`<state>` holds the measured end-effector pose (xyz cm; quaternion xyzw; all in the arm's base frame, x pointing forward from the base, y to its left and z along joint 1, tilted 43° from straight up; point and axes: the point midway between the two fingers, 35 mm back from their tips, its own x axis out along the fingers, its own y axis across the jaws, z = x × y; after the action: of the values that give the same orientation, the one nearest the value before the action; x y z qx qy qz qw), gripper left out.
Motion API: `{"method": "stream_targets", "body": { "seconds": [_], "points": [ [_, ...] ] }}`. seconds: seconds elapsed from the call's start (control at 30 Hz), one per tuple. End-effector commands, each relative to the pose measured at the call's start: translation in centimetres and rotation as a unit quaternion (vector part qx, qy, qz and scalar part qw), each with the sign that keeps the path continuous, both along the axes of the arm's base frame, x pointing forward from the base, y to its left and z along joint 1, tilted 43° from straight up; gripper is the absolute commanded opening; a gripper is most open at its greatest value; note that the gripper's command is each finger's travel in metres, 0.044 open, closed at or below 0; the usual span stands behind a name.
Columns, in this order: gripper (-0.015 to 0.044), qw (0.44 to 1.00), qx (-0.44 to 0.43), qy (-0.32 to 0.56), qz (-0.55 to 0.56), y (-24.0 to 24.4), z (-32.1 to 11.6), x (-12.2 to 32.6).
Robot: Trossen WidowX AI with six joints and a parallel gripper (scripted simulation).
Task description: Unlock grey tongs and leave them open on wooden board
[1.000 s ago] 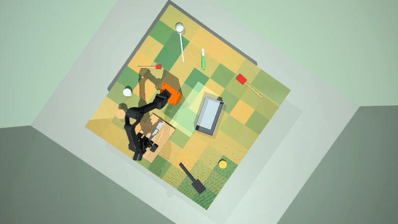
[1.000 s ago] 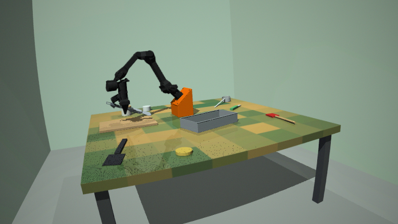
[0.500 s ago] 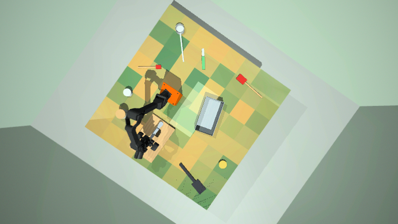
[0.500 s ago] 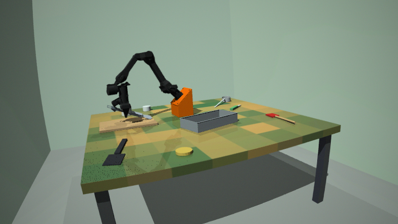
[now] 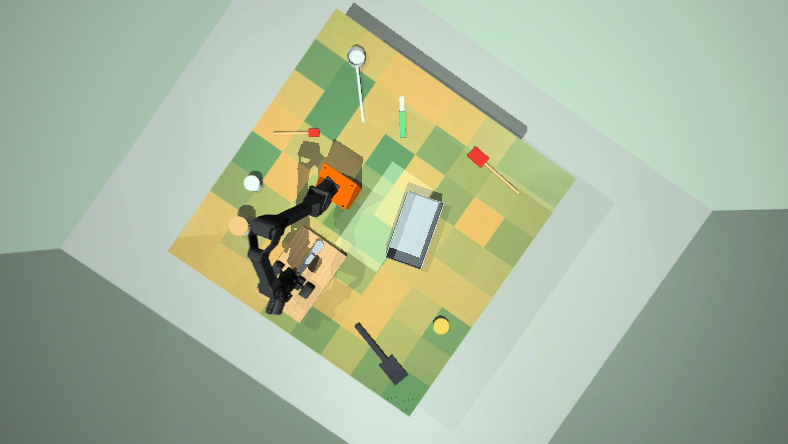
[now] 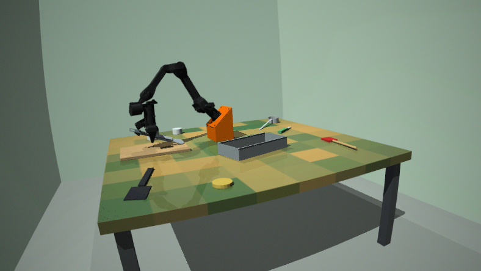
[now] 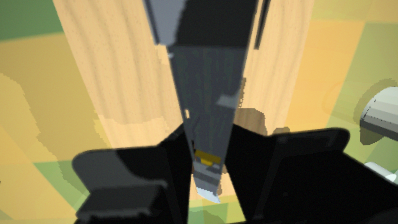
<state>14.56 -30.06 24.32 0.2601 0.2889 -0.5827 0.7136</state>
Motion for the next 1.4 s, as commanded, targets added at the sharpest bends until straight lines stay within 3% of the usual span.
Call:
{"method": "stream_targets", "body": {
  "seconds": [0.0,0.4,0.63,1.1,1.37],
  "points": [
    [0.0139,1.000,0.000,0.000,0.000,0.0,0.0,0.0],
    [0.0440,1.000,0.000,0.000,0.000,0.0,0.0,0.0],
    [0.0440,1.000,0.004,0.004,0.001,-0.2,0.7,-1.7],
    [0.0440,1.000,0.006,0.011,0.003,4.0,6.9,-15.2],
    [0.0440,1.000,0.000,0.011,0.003,5.0,7.8,-16.2]
  ]
}}
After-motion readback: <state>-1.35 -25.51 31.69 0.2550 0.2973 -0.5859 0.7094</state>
